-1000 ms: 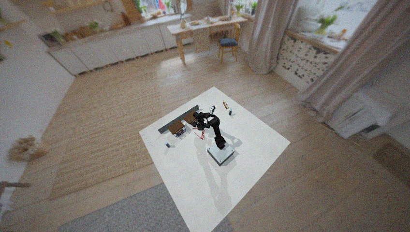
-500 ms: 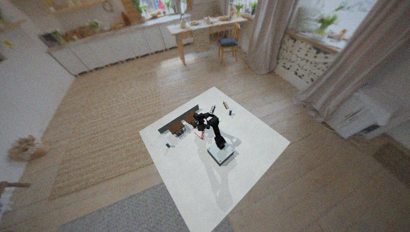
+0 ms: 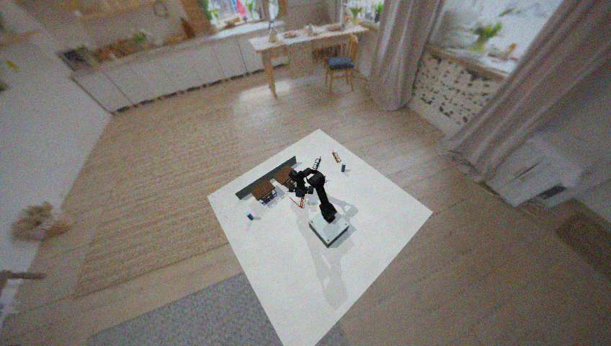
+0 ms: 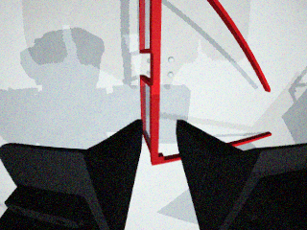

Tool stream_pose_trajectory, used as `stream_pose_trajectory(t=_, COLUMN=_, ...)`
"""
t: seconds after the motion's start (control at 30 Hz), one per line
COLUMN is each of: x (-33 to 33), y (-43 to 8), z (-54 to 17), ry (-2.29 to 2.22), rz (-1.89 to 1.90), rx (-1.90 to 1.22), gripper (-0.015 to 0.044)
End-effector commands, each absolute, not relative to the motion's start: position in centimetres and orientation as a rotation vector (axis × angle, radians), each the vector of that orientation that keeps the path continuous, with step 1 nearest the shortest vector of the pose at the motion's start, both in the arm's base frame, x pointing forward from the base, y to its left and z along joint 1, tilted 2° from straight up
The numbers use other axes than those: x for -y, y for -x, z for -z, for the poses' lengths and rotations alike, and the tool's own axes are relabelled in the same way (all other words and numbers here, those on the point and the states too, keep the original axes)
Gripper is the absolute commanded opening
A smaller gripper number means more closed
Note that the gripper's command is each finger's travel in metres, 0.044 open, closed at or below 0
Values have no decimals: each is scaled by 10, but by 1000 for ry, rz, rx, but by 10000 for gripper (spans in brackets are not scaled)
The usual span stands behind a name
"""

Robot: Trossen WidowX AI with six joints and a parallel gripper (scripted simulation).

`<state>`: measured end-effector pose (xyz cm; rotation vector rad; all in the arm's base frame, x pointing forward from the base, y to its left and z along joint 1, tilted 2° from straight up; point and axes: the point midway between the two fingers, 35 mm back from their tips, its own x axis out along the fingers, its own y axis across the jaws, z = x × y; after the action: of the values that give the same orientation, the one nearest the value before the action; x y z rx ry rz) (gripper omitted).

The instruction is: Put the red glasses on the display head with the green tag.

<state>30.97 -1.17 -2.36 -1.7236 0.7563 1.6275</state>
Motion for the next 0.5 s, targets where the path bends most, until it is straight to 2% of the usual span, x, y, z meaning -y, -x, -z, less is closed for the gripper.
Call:
stream_pose_trajectory(t=0.0, x=13, y=-305, z=33, ry=1720, rz=-1643, rx=-763, gripper=120)
stream_pose_trajectory(t=0.47, x=13, y=-304, z=41, ry=1720, rz=-1643, rx=-763, gripper=120)
